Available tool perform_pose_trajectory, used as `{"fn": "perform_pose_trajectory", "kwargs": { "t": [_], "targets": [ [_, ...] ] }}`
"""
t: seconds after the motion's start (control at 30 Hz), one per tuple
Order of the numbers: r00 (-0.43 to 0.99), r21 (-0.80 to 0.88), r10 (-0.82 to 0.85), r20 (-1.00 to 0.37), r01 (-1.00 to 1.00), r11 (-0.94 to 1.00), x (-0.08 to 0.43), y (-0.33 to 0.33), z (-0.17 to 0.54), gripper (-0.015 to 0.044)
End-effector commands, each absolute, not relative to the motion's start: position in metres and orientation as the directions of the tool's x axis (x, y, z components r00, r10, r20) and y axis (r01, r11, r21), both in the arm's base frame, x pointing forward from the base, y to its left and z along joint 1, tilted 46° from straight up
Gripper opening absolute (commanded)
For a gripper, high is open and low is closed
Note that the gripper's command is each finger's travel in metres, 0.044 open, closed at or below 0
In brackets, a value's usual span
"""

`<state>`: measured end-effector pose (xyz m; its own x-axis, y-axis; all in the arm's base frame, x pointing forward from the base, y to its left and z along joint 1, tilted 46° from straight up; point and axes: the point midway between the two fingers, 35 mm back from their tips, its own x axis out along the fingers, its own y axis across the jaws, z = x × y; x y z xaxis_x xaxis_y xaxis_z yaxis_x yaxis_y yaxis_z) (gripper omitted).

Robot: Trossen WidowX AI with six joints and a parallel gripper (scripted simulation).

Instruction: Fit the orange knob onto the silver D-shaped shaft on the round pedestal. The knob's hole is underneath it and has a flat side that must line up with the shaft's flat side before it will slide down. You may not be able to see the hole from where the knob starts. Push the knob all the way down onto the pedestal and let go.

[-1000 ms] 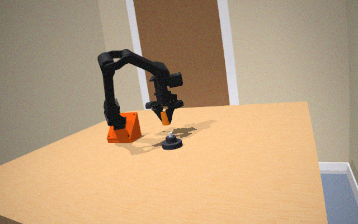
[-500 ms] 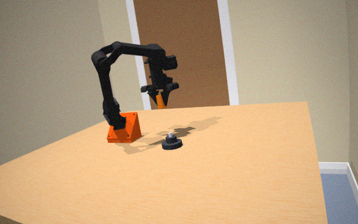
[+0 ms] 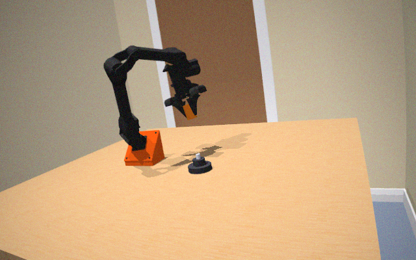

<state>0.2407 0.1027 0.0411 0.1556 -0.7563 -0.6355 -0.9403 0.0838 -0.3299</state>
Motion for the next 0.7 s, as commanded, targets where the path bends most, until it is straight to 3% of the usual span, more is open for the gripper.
{"fn": "perform_pose_trajectory", "kwargs": {
  "t": [0.0,0.67],
  "targets": [
    [0.243,-0.391,-0.759,-0.604,-0.92,0.016,0.244,0.112,0.044,0.0],
    [0.607,-0.608,-0.695,-0.386,-0.734,-0.303,0.262,0.153,0.061,0.0]
  ]
}}
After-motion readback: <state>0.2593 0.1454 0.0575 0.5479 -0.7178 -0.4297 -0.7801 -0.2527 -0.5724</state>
